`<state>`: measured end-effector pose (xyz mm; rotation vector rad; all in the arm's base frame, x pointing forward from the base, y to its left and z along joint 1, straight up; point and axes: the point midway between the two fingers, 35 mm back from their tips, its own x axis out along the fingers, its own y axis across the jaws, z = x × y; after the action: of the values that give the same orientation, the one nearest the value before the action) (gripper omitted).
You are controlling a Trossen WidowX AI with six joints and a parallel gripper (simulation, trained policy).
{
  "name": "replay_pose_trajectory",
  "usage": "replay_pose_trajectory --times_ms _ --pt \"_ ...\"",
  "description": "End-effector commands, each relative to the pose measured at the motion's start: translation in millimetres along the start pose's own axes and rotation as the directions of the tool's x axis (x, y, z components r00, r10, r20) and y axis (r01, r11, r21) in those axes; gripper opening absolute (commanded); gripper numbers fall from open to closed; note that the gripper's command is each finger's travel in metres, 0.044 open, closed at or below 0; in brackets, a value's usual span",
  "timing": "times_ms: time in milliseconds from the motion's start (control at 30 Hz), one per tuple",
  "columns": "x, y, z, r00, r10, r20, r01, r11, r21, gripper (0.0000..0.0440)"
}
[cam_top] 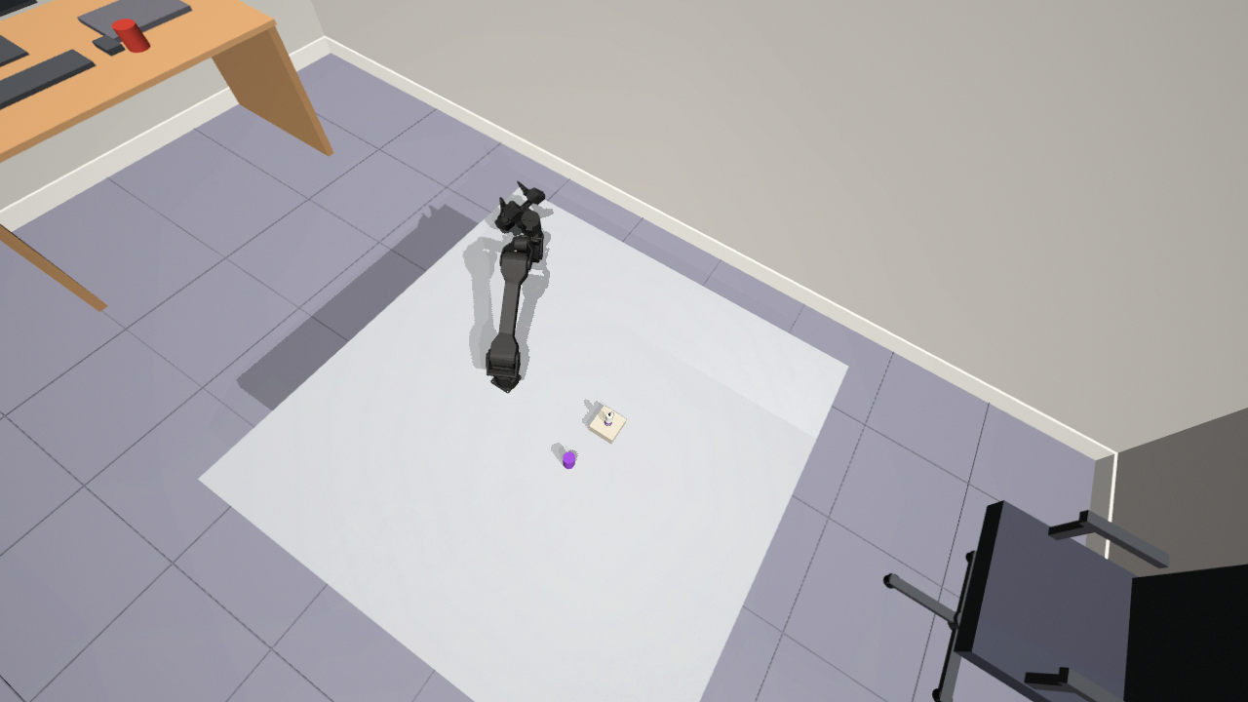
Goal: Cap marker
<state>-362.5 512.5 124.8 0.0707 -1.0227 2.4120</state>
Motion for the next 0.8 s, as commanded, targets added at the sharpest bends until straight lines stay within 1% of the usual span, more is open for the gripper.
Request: replay_pose_trajectory --times_ms 0,167,200,233,300,767 --pt "0 -3 0 1.0 -0.001 -0.005 0.001 1.0 0.0 0.0374" --pt "0 -21 -4 0.999 0.002 -0.045 -0.002 1.0 0.002 0.0249" --pt "0 -24 -5 0.999 0.004 -0.053 -0.004 1.0 0.004 0.023" --pt "0 -27 -5 0.998 0.007 -0.06 -0.007 1.0 0.005 0.0223" --pt "-1 -33 -6 0.997 0.012 -0.075 -0.012 1.0 0.006 0.0224" --pt "-7 -78 -8 0.983 0.052 -0.178 -0.048 0.999 0.024 0.0266"
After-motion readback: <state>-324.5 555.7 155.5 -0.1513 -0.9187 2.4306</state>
